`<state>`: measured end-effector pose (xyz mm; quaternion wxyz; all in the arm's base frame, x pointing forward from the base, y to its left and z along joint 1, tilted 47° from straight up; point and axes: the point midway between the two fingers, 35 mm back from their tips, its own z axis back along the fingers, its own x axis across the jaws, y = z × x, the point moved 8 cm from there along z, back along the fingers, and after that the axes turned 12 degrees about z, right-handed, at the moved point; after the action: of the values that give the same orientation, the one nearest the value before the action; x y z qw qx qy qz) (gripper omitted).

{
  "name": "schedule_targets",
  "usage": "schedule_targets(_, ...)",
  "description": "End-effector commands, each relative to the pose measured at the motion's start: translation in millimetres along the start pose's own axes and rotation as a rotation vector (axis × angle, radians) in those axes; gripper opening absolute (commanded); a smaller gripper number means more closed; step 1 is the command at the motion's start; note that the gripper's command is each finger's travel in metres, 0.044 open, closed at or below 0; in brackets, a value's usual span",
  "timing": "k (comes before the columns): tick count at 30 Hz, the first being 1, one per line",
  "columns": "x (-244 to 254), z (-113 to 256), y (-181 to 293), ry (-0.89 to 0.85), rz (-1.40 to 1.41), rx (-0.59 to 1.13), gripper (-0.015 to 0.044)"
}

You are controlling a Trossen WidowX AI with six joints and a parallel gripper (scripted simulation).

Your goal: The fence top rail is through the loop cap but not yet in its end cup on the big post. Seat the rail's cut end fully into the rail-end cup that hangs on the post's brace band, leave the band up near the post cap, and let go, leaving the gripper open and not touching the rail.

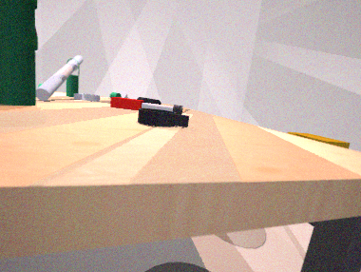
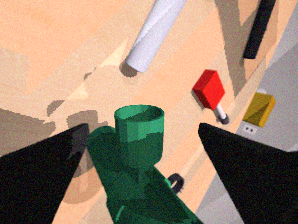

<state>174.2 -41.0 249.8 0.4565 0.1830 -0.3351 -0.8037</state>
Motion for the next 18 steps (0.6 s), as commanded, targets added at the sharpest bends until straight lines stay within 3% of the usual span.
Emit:
schedule_targets(1, 0, -9, -1, 0.001, 0.008, -0.006, 0.0440)
schedule_targets(18, 2, -36, -3, 0.000, 0.009, -0.003, 0.0440)
